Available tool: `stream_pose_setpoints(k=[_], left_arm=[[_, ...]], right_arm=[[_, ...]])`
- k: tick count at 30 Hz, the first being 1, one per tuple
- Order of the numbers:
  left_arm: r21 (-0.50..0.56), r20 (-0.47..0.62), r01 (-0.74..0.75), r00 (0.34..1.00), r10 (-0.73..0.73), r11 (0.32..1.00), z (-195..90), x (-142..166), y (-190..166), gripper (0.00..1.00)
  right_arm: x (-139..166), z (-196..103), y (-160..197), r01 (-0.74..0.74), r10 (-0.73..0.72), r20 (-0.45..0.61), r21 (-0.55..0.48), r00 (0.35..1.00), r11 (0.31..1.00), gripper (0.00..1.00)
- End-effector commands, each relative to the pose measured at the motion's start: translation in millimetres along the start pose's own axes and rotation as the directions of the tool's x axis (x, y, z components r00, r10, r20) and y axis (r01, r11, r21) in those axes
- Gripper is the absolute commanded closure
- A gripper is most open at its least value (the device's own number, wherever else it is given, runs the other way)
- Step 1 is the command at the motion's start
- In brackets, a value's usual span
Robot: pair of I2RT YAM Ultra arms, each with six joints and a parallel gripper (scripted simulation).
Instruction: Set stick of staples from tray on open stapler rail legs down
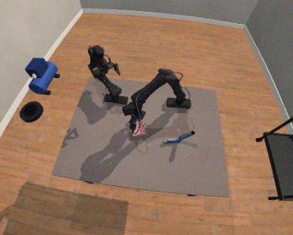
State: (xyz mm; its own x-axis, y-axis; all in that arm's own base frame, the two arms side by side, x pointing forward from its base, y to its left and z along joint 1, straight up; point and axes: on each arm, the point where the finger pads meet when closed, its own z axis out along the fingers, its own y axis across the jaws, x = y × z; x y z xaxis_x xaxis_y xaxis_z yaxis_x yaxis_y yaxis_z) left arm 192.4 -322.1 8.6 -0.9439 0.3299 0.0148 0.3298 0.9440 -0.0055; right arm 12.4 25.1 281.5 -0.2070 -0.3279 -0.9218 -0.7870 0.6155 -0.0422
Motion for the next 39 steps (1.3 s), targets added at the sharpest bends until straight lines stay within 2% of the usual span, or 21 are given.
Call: stream_pose_setpoints(k=[1, 18, 26, 38, 39], left_arm=[[-0.005, 0.016, -0.003, 1.0, 0.003, 1.0, 8, -5, 2, 0.67], [-0.005, 0.016, -0.003, 1.0, 0.003, 1.0, 28, -5, 2, 0.67], [0.005, 0.027, -0.003, 1.0, 0.003, 1.0, 23, -8, 0, 0.73], [0.0, 0.021, -0.002, 1.0, 0.002, 1.0, 23, -3, 0, 0.9], [0.0, 0.021, -0.002, 1.0, 0.002, 1.0, 23, -3, 0, 1.0]], right_arm=[[-2, -4, 0, -0.003, 0.003, 0.009, 0.007, 1.0, 1.0, 0.0], [-2, -4, 0, -0.003, 0.003, 0.009, 0.007, 1.0, 1.0, 0.0], [-2, -4, 0, -0.003, 0.003, 0.009, 0.007, 1.0, 1.0, 0.0], [-2, -4, 0, -0.003, 0.003, 0.009, 0.007, 1.0, 1.0, 0.0], [-2, -4, 0, -0.003, 0.003, 0.009, 0.007, 1.0, 1.0, 0.0]])
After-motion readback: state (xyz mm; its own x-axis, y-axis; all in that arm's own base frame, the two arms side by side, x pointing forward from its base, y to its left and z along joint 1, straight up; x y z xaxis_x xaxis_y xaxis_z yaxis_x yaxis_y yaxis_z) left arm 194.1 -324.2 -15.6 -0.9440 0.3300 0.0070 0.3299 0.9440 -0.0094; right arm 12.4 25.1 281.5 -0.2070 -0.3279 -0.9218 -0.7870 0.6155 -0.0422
